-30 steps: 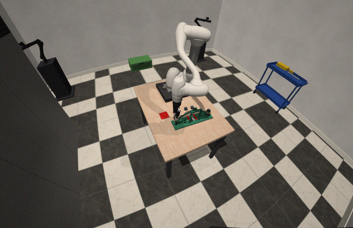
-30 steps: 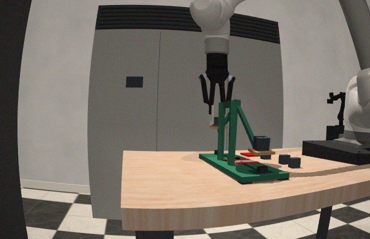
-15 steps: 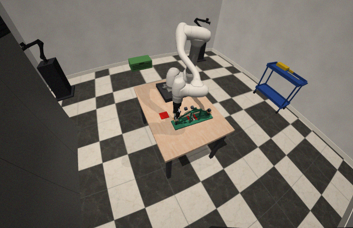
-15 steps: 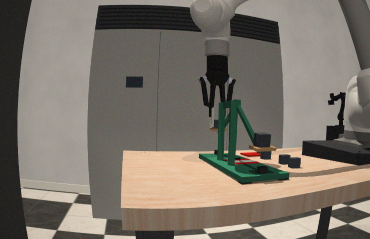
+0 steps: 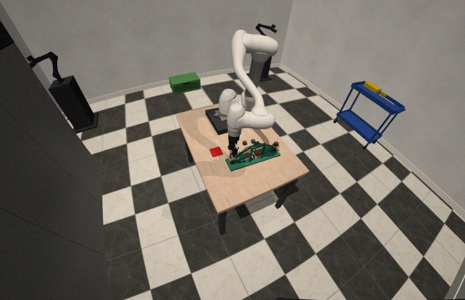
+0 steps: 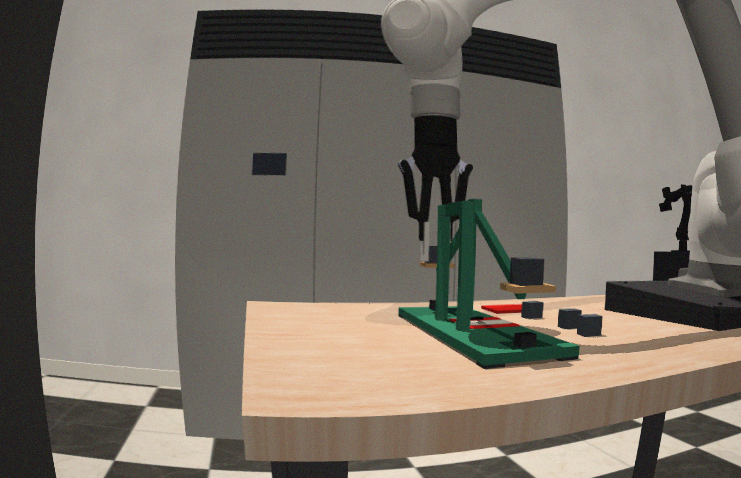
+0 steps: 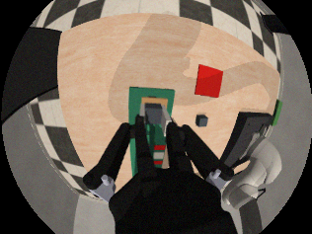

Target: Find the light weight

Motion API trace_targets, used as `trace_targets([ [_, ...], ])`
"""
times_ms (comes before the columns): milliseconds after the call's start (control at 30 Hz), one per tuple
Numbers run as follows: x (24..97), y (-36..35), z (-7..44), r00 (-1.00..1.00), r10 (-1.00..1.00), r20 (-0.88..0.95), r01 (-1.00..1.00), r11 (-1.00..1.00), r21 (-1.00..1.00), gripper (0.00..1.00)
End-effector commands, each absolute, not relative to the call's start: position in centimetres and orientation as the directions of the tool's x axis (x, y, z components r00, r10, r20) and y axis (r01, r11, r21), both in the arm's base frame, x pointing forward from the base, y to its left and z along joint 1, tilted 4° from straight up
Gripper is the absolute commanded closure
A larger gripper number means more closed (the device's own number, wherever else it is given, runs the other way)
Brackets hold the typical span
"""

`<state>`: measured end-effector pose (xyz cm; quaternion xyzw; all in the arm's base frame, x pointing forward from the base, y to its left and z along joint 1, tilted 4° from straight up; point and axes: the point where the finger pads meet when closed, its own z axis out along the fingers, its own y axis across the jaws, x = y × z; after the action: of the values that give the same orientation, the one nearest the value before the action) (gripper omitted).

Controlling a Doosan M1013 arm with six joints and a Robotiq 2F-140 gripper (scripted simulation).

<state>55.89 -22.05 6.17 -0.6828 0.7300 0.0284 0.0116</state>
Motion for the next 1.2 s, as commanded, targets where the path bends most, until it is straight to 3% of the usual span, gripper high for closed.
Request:
trace_targets([
  [0,55.96,-21.43,5.83,-0.07,-0.996,-0.061,-0.997,0.069,0.026,0.76],
  [1167,55.96,-21.43,5.83,-0.07,-0.996,-0.061,-0.997,0.069,0.026,0.74],
])
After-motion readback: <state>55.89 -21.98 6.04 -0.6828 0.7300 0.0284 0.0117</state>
